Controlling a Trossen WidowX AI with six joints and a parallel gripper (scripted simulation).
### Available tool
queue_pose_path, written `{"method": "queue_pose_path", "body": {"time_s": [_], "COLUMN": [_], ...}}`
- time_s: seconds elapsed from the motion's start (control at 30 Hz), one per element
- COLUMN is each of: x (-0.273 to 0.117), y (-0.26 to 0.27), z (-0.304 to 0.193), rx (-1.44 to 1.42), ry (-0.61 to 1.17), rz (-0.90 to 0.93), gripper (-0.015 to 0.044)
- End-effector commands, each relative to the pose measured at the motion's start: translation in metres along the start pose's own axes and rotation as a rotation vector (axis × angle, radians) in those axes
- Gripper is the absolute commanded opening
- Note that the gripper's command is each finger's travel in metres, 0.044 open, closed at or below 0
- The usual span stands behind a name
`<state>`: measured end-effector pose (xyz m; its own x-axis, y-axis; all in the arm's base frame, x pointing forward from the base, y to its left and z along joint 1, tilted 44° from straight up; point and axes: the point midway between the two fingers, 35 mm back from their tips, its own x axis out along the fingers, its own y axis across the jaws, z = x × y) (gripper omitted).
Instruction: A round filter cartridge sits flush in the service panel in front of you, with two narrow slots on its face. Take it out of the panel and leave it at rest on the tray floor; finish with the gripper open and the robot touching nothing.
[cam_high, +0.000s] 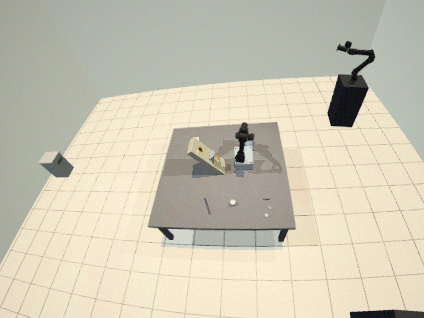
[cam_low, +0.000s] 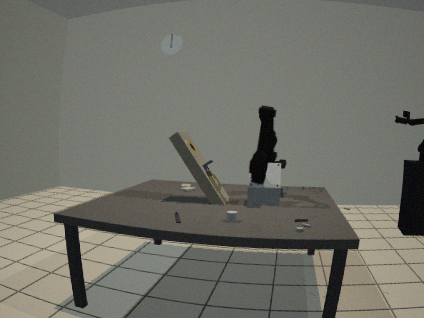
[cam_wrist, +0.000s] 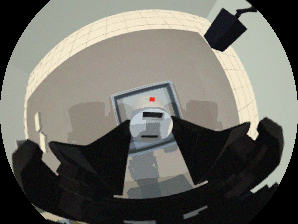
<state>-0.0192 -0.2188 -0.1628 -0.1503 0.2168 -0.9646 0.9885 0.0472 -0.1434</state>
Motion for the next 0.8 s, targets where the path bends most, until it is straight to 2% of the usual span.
{"method": "queue_pose_path", "body": {"time_s": [0.0, 0.6, 0.77], "x": [0.001, 0.063, 0.068], "y": [-0.004, -0.005, -0.005], "z": [0.002, -0.032, -0.036], "rx": [0.021, 0.021, 0.021], "ry": [-0.016, -0.015, -0.015], "rz": [-0.016, -0.017, -0.018], "gripper": [0.0000, 0.0000, 0.0000]}}
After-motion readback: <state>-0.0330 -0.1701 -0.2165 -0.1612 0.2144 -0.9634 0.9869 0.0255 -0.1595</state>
